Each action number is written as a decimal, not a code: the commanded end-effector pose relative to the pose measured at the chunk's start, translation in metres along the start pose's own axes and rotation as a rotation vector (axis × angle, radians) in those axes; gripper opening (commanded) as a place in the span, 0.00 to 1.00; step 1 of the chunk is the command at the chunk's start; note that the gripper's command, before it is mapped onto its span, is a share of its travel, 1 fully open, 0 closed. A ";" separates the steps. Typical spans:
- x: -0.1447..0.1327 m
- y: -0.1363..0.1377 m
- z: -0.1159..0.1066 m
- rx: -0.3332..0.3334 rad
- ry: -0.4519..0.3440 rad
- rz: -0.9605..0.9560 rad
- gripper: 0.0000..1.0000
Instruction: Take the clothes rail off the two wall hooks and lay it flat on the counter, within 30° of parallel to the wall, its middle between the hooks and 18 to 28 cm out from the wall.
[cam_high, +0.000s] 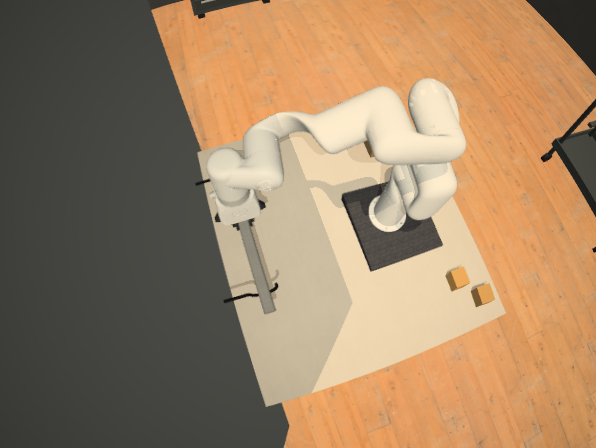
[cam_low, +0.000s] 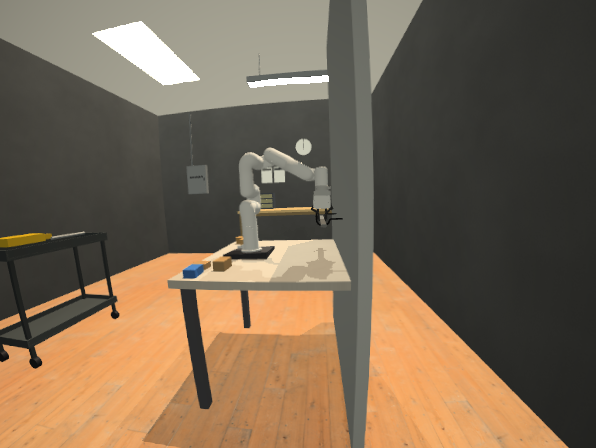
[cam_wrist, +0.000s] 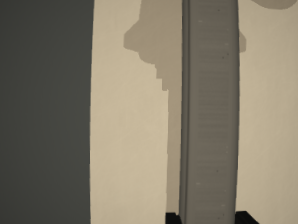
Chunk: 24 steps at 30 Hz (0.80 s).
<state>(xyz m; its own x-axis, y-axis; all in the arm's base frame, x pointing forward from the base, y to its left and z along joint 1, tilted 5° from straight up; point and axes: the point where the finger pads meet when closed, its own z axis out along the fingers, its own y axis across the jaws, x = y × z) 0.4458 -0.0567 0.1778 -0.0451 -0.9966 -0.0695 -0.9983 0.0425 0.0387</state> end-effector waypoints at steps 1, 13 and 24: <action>0.000 -0.001 -0.004 0.006 0.001 0.000 0.00; 0.000 -0.001 -0.012 0.006 0.001 0.000 0.00; 0.000 -0.001 -0.018 0.006 0.001 0.000 0.00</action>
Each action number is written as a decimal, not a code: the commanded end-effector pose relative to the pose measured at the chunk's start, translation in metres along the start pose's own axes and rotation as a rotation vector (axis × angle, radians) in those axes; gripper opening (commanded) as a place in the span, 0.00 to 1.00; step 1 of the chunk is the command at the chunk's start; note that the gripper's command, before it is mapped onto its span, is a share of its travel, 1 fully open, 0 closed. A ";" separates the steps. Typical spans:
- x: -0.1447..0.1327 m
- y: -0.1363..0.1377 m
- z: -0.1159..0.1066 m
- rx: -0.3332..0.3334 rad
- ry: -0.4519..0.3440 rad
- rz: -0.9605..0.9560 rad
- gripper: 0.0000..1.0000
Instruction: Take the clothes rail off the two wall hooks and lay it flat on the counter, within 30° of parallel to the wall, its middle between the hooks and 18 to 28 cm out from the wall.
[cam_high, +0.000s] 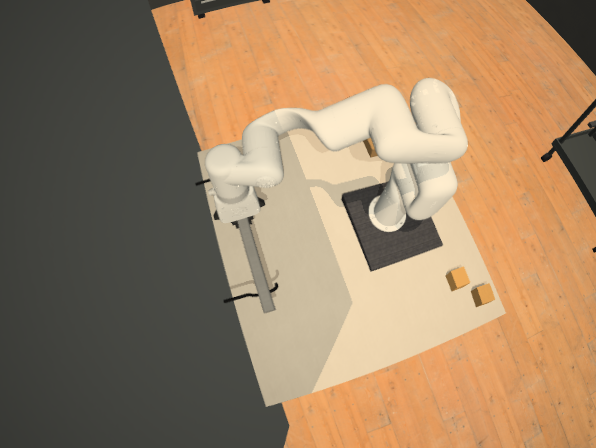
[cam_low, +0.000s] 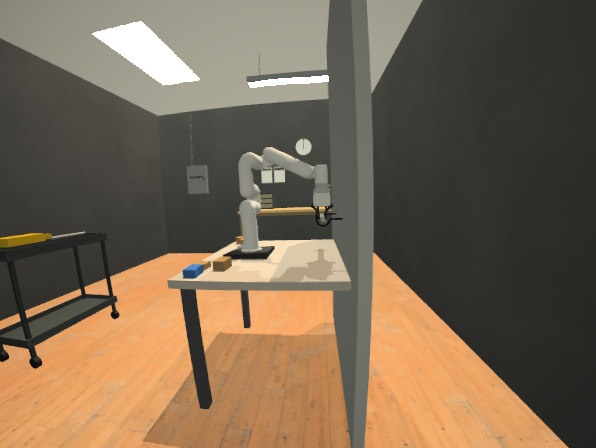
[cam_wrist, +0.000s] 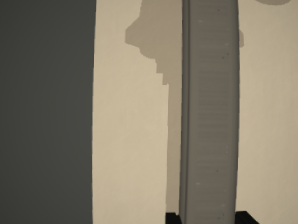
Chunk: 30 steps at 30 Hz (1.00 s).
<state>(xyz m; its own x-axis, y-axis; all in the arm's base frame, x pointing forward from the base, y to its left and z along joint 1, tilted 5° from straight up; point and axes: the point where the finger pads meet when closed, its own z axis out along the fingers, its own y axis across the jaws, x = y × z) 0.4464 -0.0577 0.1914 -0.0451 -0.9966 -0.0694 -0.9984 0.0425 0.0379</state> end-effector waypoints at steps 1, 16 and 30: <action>0.000 -0.001 -0.005 0.005 0.001 0.000 0.00; 0.000 -0.001 -0.014 0.005 0.001 0.000 0.00; 0.000 -0.001 -0.022 0.005 0.001 0.000 0.00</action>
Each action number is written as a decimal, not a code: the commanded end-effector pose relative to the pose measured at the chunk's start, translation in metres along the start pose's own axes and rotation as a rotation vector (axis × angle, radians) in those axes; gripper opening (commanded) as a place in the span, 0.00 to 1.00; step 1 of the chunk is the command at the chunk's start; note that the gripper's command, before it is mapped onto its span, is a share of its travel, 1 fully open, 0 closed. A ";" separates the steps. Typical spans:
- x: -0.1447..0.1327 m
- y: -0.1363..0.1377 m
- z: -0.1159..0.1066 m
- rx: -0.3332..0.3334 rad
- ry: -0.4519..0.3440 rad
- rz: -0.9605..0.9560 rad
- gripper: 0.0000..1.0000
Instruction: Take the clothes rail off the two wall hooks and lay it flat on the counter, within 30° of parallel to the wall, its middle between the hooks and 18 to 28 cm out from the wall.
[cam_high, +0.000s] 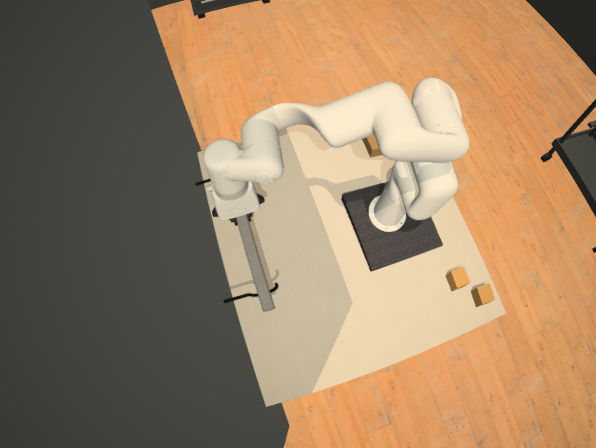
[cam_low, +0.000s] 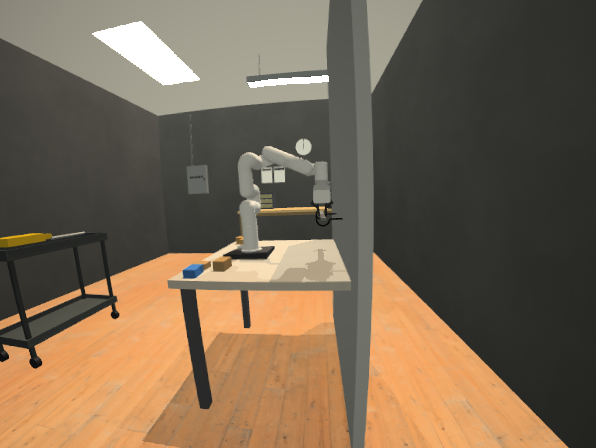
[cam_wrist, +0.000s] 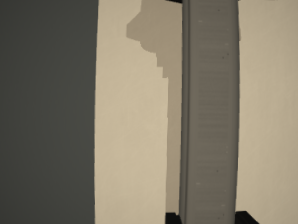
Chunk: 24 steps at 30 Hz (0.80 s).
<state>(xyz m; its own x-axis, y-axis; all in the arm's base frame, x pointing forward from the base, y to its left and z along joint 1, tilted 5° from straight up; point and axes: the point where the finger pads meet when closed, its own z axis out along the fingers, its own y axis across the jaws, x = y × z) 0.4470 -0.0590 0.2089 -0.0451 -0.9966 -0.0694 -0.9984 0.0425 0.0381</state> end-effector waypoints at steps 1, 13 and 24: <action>0.000 -0.001 -0.005 0.005 0.001 0.000 0.00; 0.000 -0.001 -0.012 0.005 0.001 0.000 0.00; 0.000 -0.001 -0.019 0.005 0.001 0.000 0.00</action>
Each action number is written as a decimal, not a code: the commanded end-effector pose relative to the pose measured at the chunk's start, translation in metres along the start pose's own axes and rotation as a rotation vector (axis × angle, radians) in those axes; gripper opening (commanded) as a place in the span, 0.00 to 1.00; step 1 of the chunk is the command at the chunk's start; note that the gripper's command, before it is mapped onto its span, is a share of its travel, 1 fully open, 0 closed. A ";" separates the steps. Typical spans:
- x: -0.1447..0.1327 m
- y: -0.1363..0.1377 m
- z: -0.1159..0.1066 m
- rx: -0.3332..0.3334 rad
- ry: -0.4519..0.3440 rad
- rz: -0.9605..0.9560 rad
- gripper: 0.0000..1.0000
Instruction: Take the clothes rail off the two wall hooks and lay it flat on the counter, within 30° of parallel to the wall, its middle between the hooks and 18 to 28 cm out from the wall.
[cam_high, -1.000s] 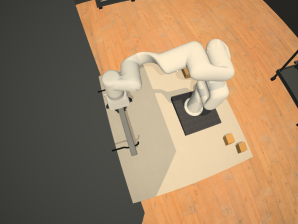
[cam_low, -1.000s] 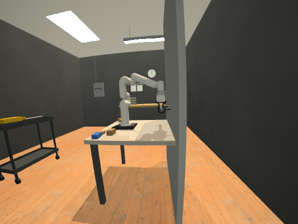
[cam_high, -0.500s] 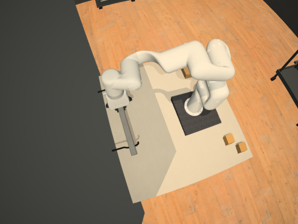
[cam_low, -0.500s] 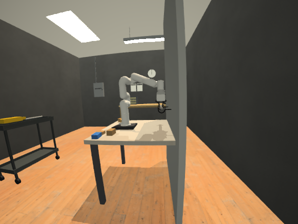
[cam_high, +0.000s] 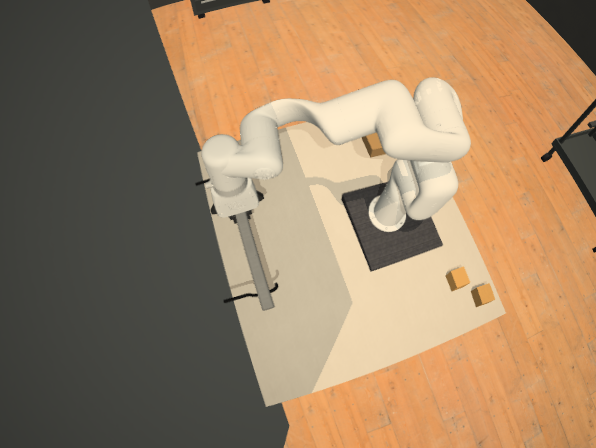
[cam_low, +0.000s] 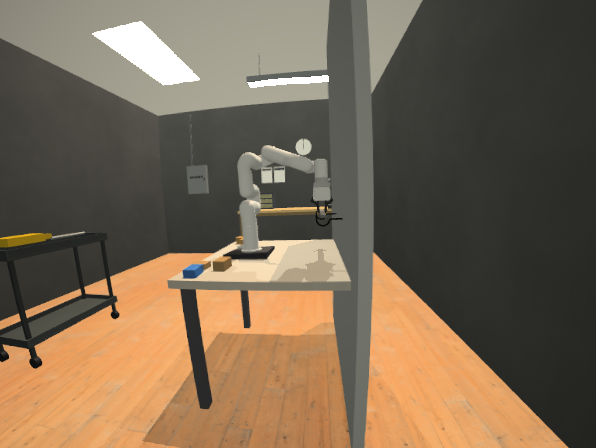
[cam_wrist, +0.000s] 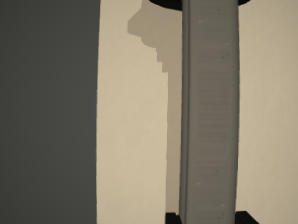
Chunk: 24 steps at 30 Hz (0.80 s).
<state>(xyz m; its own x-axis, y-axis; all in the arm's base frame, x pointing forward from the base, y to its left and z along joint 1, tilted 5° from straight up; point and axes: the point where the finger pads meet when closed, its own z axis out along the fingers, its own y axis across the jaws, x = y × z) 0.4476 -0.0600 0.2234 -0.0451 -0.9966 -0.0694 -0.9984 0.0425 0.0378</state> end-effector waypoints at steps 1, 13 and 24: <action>0.000 -0.001 -0.005 0.005 0.001 0.000 0.00; 0.000 -0.001 -0.012 0.005 0.001 0.000 0.00; 0.000 -0.001 -0.018 0.005 0.001 0.000 0.00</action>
<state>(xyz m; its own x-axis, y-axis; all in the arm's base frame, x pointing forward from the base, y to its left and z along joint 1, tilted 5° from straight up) 0.4481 -0.0610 0.2377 -0.0451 -0.9966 -0.0693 -0.9984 0.0425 0.0375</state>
